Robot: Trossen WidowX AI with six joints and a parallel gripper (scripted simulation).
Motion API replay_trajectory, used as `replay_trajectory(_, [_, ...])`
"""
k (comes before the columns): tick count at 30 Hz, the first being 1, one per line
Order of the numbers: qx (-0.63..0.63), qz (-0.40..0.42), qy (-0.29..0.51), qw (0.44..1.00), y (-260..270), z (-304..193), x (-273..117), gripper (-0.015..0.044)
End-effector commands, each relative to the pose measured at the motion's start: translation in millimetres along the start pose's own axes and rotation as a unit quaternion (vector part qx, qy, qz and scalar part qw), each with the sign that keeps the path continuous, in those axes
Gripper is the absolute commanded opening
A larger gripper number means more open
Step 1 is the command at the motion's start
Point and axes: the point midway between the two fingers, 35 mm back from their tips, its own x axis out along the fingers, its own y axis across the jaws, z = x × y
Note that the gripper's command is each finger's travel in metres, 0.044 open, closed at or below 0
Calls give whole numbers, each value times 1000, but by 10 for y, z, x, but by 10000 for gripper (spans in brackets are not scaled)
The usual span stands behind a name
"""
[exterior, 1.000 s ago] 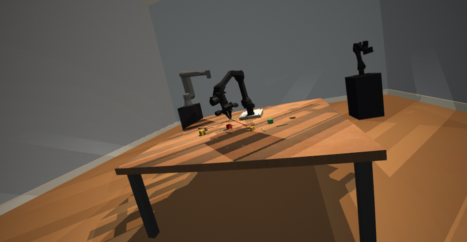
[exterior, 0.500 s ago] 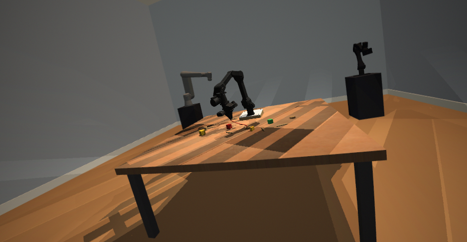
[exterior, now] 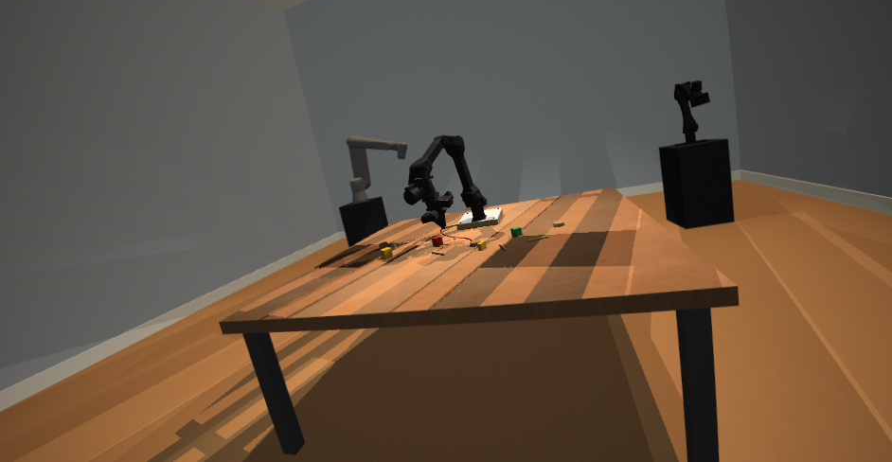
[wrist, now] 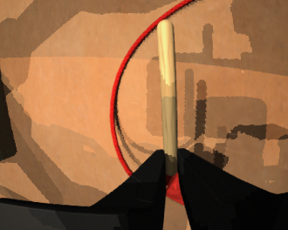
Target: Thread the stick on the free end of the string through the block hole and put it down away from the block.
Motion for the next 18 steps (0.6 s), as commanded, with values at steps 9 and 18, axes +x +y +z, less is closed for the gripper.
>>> replay_trajectory(9, [-162,9,-6,987,-100,135,-5,0])
replay_trajectory(18, [-281,17,-11,960,-164,235,3,0])
